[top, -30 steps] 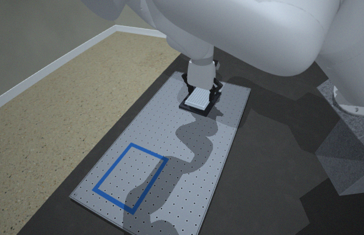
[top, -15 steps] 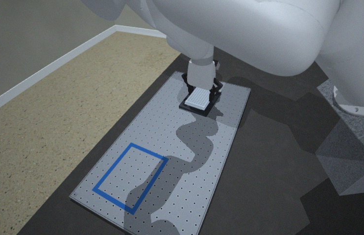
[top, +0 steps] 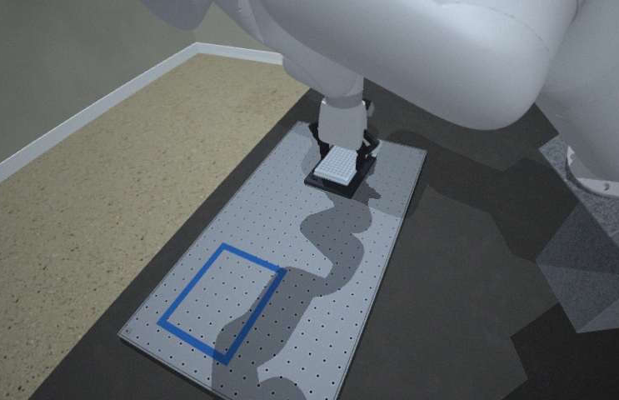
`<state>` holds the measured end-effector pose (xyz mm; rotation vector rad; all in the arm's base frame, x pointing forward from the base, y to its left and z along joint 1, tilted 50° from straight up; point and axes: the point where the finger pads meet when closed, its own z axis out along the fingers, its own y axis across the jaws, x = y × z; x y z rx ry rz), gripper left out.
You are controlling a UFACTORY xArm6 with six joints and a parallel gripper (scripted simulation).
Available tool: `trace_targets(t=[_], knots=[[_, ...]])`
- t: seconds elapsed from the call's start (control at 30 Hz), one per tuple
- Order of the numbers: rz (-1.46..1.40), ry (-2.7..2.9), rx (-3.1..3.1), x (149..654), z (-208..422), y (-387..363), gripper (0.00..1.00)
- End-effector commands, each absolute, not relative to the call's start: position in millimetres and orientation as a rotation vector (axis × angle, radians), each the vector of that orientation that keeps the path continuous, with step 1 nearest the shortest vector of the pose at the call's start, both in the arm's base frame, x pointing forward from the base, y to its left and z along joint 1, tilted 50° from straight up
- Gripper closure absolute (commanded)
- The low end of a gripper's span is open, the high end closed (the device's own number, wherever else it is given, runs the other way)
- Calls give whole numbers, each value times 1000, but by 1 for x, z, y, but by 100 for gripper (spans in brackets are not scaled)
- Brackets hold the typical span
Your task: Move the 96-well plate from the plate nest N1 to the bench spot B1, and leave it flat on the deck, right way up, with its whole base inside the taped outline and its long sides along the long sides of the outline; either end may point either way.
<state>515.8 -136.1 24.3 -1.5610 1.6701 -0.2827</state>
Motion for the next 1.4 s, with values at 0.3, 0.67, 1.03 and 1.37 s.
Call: trace_targets(t=[0.3,0.67,1.03,1.37], knots=[[-285,1670,-1560,510,30,-140,100],[-285,1670,-1560,507,33,-141,100],[-285,1670,-1560,500,41,-146,100],[-285,1670,-1560,490,49,-150,100]])
